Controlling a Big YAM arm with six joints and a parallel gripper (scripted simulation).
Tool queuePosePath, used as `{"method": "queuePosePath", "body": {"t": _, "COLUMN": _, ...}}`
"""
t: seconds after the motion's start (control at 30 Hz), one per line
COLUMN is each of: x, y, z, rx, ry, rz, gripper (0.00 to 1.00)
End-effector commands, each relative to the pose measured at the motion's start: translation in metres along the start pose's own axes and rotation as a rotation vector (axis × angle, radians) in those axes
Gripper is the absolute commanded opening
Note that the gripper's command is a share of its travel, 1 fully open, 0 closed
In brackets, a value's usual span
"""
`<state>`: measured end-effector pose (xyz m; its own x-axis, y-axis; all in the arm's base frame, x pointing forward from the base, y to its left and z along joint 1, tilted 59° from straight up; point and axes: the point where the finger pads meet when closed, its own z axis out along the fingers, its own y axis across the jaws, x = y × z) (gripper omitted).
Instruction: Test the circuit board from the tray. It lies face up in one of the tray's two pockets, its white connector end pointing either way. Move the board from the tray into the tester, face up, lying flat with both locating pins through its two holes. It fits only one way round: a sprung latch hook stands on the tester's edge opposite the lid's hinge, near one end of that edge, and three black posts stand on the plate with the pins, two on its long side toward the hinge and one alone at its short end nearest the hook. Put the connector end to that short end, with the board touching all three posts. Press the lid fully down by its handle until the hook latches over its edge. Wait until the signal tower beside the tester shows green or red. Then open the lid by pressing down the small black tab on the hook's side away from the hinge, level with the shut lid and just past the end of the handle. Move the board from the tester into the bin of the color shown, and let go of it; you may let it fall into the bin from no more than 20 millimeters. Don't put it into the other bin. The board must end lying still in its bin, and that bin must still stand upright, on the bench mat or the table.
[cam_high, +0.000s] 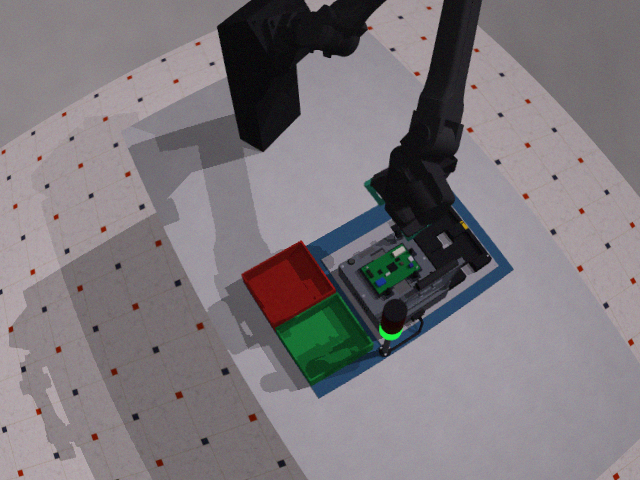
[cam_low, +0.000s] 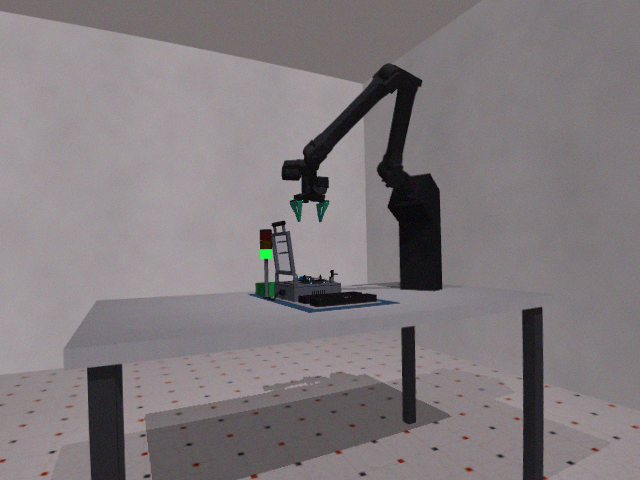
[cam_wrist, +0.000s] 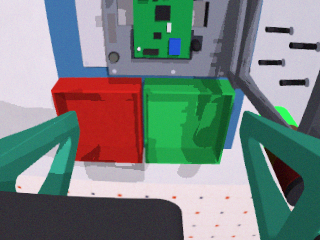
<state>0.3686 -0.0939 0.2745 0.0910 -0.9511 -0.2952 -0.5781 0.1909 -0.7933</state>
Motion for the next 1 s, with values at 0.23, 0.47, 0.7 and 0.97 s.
{"method": "queuePosePath", "body": {"t": 0.23, "x": -0.008, "y": -0.003, "z": 0.076, "rx": 0.008, "ry": -0.02, "rz": 0.013, "gripper": 0.92}}
{"method": "queuePosePath", "body": {"t": 0.47, "x": -0.01, "y": -0.015, "z": 0.109, "rx": 0.026, "ry": -0.021, "rz": 0.003, "gripper": 0.92}}
{"method": "queuePosePath", "body": {"t": 0.7, "x": -0.011, "y": -0.012, "z": 0.146, "rx": 0.022, "ry": -0.021, "rz": 0.006, "gripper": 0.92}}
{"method": "queuePosePath", "body": {"t": 0.97, "x": -0.011, "y": -0.011, "z": 0.164, "rx": 0.021, "ry": -0.022, "rz": 0.007, "gripper": 0.92}}
